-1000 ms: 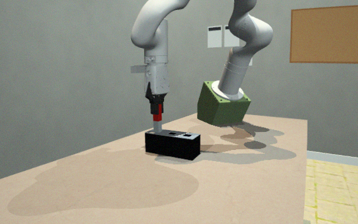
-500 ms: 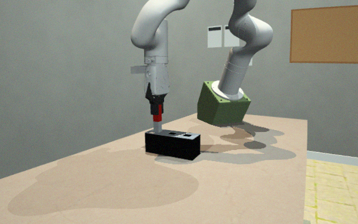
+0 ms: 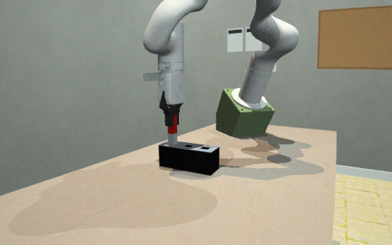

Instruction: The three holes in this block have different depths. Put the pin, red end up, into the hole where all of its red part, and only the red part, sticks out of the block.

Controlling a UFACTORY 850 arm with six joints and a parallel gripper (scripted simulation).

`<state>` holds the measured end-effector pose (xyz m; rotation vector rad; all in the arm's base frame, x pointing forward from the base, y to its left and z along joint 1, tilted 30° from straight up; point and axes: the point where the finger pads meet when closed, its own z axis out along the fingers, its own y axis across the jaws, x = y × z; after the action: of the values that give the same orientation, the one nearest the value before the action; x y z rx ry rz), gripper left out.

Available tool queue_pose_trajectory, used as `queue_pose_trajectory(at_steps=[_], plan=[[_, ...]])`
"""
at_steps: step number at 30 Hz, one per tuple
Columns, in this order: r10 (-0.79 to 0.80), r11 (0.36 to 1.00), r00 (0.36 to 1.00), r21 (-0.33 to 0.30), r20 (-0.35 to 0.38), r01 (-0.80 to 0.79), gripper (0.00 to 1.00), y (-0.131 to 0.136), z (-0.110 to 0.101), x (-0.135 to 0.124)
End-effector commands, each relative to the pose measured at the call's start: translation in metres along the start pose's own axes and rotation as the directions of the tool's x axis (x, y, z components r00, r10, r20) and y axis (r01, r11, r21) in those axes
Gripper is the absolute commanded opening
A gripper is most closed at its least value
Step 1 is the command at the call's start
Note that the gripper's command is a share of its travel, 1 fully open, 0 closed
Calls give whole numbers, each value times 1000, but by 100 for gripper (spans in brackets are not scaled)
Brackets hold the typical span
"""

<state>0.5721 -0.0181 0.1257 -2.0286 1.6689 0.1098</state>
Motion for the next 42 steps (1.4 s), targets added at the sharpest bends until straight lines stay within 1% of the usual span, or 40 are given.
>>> queue_pose_trajectory(at_steps=[1, 15, 16, 42], plan=[[0, 1000, 1000, 2, -1, 0, 0, -1, -1, 1], [0, 1000, 1000, 2, -1, 0, 0, -1, -1, 1], [0, 1000, 1000, 2, -1, 0, 0, 0, 3, 1], [0, 1000, 1000, 2, -1, 0, 0, 0, 3, 0]])
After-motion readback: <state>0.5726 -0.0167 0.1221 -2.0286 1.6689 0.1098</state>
